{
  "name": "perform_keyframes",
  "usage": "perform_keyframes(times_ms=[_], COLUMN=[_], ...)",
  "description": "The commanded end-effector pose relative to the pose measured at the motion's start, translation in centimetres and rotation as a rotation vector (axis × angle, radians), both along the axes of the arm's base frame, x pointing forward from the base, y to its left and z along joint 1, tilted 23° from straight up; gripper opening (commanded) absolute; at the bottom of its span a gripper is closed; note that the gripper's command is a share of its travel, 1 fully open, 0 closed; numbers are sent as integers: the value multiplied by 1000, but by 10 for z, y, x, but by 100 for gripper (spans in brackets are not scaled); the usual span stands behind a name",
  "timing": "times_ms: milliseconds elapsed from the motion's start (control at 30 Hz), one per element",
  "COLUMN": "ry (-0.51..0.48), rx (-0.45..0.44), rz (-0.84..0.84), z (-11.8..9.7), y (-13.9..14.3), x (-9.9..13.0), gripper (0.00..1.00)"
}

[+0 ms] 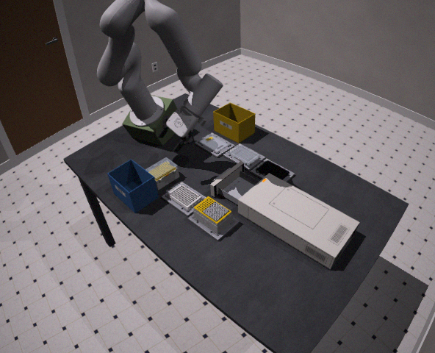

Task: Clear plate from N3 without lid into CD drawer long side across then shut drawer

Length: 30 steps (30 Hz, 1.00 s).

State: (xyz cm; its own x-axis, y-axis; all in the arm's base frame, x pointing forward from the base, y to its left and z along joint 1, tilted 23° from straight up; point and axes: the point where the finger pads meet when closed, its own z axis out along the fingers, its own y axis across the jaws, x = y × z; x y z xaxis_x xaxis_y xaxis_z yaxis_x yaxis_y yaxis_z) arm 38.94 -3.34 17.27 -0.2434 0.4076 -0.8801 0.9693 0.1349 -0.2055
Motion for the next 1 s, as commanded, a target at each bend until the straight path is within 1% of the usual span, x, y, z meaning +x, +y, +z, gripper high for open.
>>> perform_keyframes(times_ms=[0, 100, 167, 267, 367, 567, 600, 667, 733, 800, 867, 933, 967], ry=[-133, -213, -213, -290, -353, -502, -509, -557, -557, -604, -651, -696, -718], rx=[65, 109, 109, 153, 189, 277, 281, 310, 310, 339, 368, 396, 411], rz=[-52, -94, -94, -139, -176, -277, -282, -319, -319, -357, -394, -435, -455], z=[-6, -9, -9, -14, -14, -21, -21, -23, -23, -25, -26, -28, -28], y=[10, 17, 17, 27, 27, 43, 43, 52, 52, 60, 60, 70, 70], x=[0, 1, 1, 1, 1, 2, 2, 3, 3, 4, 4, 5, 5], gripper=[100, 100, 100, 100, 100, 100, 100, 100, 100, 100, 100, 100, 100])
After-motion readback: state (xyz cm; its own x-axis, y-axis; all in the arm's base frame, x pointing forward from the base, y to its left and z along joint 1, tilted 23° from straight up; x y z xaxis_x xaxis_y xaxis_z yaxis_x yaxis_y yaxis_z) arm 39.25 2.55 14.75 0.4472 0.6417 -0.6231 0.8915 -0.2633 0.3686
